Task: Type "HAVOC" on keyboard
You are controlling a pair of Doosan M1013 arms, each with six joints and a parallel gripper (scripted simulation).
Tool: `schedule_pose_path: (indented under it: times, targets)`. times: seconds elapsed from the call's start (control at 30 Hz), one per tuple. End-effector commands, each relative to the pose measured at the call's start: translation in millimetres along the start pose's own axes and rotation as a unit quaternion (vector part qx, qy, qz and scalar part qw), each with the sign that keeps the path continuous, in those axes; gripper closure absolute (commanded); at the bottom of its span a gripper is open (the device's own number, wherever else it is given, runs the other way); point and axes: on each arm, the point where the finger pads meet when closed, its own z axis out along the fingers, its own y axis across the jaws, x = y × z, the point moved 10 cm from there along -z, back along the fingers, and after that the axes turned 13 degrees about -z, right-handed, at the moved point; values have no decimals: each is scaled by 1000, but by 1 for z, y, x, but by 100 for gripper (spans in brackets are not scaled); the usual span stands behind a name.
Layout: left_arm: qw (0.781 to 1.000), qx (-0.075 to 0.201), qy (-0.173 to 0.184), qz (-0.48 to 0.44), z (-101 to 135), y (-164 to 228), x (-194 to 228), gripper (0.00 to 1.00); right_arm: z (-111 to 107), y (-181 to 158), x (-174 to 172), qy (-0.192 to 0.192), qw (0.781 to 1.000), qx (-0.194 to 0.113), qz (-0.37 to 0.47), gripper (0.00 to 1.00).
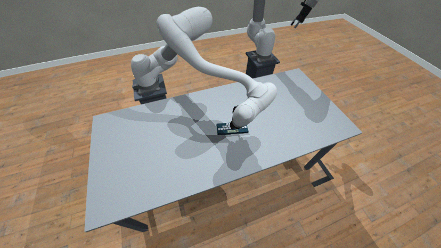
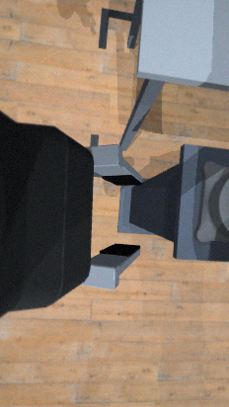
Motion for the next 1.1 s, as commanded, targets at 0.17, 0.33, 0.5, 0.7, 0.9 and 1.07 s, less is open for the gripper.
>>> schedule_pose_path:
  times: [0.17,0.33,0.5,0.7,0.9,1.07]
  targets:
    - [1000,0,-1,0,-1,0,0,0,-1,-25,6,-1,1000,-1,-1,100]
    - [1000,0,-1,0,-1,0,0,0,-1,-36,9,-1,1000,-1,-1,100]
    - [1000,0,-1,0,-1,0,0,0,-1,-37,9,-1,1000,-1,-1,100]
    - [1000,0,-1,0,-1,0,0,0,1,-37,8,-1,1000,-1,-1,100]
    - [1000,0,-1,0,-1,0,0,0,4,-37,7,-1,1000,-1,-1,100]
    - [1000,0,-1,0,-1,0,0,0,4,-37,6,-1,1000,-1,-1,100]
